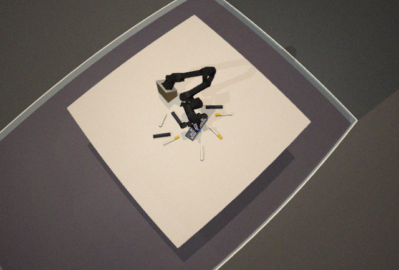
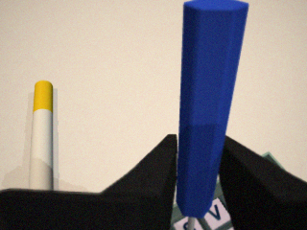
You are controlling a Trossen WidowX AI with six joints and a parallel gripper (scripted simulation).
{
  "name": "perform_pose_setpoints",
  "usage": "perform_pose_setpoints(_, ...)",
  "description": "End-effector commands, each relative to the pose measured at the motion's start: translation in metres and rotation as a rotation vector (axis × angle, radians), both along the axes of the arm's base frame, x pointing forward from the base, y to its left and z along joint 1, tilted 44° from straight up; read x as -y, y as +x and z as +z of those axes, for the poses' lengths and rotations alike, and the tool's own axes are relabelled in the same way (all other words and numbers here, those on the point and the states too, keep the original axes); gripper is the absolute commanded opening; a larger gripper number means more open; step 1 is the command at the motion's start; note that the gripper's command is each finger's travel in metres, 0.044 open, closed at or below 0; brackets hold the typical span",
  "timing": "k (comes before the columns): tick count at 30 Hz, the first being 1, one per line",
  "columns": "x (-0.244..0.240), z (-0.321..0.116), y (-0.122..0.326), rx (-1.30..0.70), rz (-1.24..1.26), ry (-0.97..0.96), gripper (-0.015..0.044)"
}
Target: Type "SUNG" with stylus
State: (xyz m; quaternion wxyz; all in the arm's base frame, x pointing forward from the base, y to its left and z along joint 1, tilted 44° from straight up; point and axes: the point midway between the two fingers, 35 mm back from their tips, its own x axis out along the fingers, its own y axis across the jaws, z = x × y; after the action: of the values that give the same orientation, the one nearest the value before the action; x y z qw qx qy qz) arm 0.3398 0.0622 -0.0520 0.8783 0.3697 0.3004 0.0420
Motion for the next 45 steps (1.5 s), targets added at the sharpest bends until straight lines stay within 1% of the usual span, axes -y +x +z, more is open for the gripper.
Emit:
perform_pose_setpoints(1,0.001,0.001,0.002,0.001,0.006,-0.005,0.0081)
perform_pose_setpoints(17,0.027,0.029,0.006,0.002,0.006,-0.006,0.0081)
perform_pose_setpoints(18,0.025,0.024,0.006,-0.003,-0.008,-0.006,0.0084)
perform_pose_setpoints(31,0.046,0.01,0.013,-0.115,-0.339,-0.092,0.0)
perform_pose_setpoints(39,0.059,0.011,0.01,-0.134,-0.547,-0.161,0.0)
perform_pose_setpoints(45,0.06,0.011,0.01,-0.133,-0.564,-0.167,0.0)
